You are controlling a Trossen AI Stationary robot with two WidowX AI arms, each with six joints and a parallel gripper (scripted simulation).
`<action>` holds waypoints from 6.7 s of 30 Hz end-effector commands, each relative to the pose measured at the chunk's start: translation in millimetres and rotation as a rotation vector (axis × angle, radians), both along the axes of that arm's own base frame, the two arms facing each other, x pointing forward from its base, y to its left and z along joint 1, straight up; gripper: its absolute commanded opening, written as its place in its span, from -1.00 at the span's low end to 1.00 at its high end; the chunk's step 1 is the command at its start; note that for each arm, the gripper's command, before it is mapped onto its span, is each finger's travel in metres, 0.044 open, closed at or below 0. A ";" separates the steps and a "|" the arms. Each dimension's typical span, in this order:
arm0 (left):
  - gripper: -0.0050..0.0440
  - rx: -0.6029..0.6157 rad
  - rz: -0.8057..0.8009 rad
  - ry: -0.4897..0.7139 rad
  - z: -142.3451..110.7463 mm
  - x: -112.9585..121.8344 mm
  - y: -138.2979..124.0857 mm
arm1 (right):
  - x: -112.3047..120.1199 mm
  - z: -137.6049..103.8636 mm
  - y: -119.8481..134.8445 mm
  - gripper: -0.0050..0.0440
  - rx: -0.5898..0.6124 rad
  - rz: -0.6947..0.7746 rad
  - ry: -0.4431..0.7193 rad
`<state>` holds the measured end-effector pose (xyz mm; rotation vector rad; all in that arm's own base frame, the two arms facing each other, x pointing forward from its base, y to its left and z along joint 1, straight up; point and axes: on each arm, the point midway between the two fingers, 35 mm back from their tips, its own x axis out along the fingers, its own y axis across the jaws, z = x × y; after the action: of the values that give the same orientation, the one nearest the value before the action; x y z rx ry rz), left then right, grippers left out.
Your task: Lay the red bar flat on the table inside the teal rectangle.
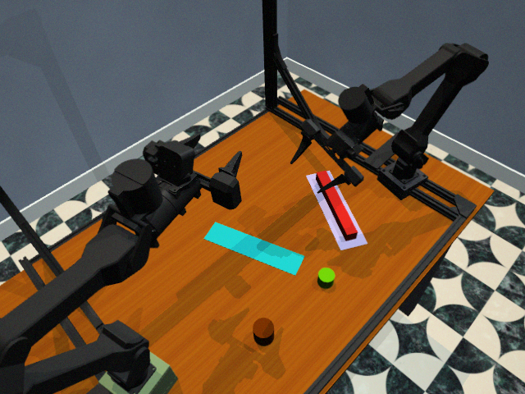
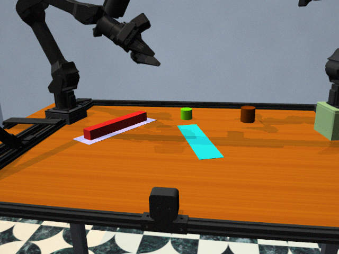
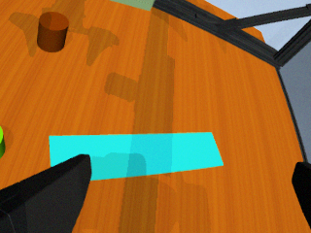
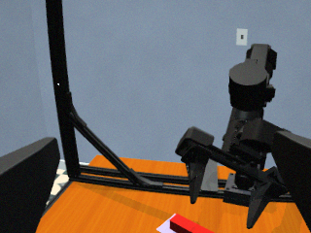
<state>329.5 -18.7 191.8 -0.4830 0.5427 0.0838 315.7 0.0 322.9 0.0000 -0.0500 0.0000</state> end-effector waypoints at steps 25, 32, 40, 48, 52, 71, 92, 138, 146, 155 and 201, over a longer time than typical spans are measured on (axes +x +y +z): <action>1.00 -0.361 0.729 0.993 -141.2 -105.5 -18.9 | 0.0 0.0 0.0 1.00 0.000 0.000 0.000; 1.00 -0.361 0.729 0.993 -152.2 -105.6 -18.7 | 0.0 0.0 0.0 1.00 0.000 0.000 0.000; 1.00 -0.360 0.729 0.993 -162.9 -104.7 -18.9 | 0.0 0.0 0.0 1.00 0.000 0.000 0.000; 1.00 -0.359 0.729 0.993 -174.5 -104.4 -19.0 | 0.0 0.0 0.0 1.00 0.000 0.000 0.000; 1.00 -0.358 0.729 0.994 -179.5 -104.4 -19.0 | 0.0 0.0 0.0 1.00 0.000 0.000 0.000; 0.22 -0.357 0.729 0.994 -191.8 -105.0 -19.0 | 0.0 0.0 0.0 1.00 0.000 0.000 0.000; -0.70 -0.356 0.729 0.994 -165.2 -103.3 -19.2 | 0.0 0.0 0.0 1.00 0.000 0.000 0.000; -0.80 -0.497 0.965 0.952 -109.2 -3.7 -29.3 | 0.0 0.0 0.0 1.00 0.000 0.000 0.000; -0.80 -0.532 1.023 0.939 -106.6 19.9 -31.1 | 0.0 0.0 0.0 1.00 0.000 0.000 0.000; -0.80 -0.563 1.074 0.928 -105.7 39.7 -32.3 | 0.0 0.0 0.0 1.00 0.000 0.000 0.000; -0.80 -0.743 1.367 0.847 -124.7 137.8 -34.0 | 0.0 0.0 0.0 1.00 0.000 0.000 0.000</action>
<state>461.8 -53.0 65.6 -1.4946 0.9954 1.4842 315.7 0.0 322.8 0.0000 -0.0499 0.0000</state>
